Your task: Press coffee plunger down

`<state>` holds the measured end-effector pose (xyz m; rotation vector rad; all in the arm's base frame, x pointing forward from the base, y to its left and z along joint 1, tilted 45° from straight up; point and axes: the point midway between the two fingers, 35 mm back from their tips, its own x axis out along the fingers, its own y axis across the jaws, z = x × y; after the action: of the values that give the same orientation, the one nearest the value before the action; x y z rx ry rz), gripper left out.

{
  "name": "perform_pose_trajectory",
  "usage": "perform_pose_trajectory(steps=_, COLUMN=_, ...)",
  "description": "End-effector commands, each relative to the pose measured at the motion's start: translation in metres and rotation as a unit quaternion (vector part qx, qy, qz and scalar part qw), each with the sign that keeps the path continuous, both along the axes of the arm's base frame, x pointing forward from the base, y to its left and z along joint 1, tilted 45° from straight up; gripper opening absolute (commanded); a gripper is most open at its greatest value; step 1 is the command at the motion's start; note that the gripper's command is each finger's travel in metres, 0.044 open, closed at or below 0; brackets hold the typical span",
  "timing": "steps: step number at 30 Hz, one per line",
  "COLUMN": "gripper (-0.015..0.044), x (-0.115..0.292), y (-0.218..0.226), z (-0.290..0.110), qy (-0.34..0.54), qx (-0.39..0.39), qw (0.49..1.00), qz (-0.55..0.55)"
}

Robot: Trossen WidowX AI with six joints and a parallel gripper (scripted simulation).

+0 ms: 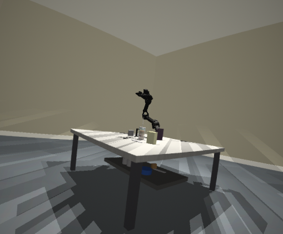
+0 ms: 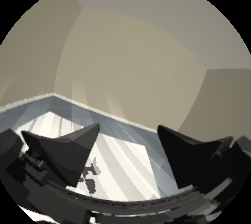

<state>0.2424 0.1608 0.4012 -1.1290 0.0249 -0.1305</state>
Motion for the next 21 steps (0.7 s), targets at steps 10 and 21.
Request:
perform_pose_trajectory(steps=10, gripper=0.044, x=0.016, y=0.038, z=-0.097, qy=0.098, qx=0.081, qw=0.992, qz=-0.009)
perform_pose_trajectory(steps=21, gripper=0.044, x=0.006, y=0.021, z=-0.217, qy=0.176, qx=0.18, qw=0.957, qz=-0.143)
